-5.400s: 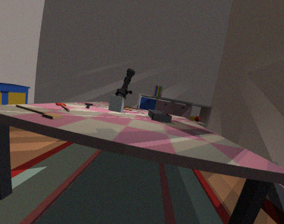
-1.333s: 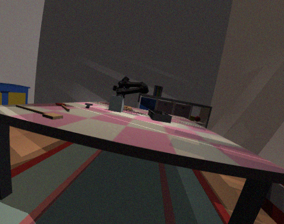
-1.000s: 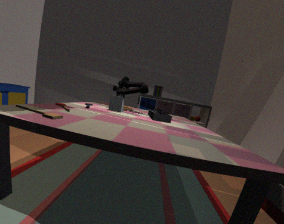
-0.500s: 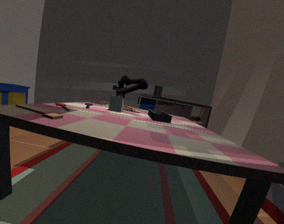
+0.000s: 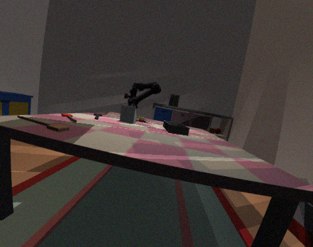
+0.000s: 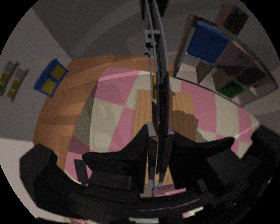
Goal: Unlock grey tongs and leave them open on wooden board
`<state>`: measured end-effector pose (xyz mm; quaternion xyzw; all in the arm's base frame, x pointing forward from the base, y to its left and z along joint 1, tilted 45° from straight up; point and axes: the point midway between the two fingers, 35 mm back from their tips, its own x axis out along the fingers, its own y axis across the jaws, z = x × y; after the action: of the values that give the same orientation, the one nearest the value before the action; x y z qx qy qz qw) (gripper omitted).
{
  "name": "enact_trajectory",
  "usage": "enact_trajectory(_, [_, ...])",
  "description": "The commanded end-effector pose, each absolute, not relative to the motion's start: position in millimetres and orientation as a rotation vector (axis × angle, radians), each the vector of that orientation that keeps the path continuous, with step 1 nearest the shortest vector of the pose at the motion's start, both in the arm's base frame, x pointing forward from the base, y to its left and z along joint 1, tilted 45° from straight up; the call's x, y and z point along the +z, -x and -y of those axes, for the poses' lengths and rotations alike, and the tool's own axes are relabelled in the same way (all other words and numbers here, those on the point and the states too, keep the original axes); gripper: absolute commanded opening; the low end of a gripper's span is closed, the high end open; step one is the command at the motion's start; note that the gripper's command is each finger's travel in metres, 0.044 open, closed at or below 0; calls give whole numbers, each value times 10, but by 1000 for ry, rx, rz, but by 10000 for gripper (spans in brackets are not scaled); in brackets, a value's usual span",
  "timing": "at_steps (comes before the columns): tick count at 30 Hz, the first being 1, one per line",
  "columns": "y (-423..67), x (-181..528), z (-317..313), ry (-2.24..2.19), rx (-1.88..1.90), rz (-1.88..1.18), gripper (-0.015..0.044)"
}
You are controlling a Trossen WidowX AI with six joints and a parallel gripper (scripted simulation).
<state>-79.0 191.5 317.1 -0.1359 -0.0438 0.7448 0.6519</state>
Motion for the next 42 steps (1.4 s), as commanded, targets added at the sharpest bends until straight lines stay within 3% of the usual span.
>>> enact_trajectory(1, [795, 3194, -1934, 344, 1693, 52, -150])
enact_trajectory(31, [601, 3108, -1903, 708, 1471, -484, -150])
enact_trajectory(42, [597, 3097, -1909, 715, 1461, -498, -150])
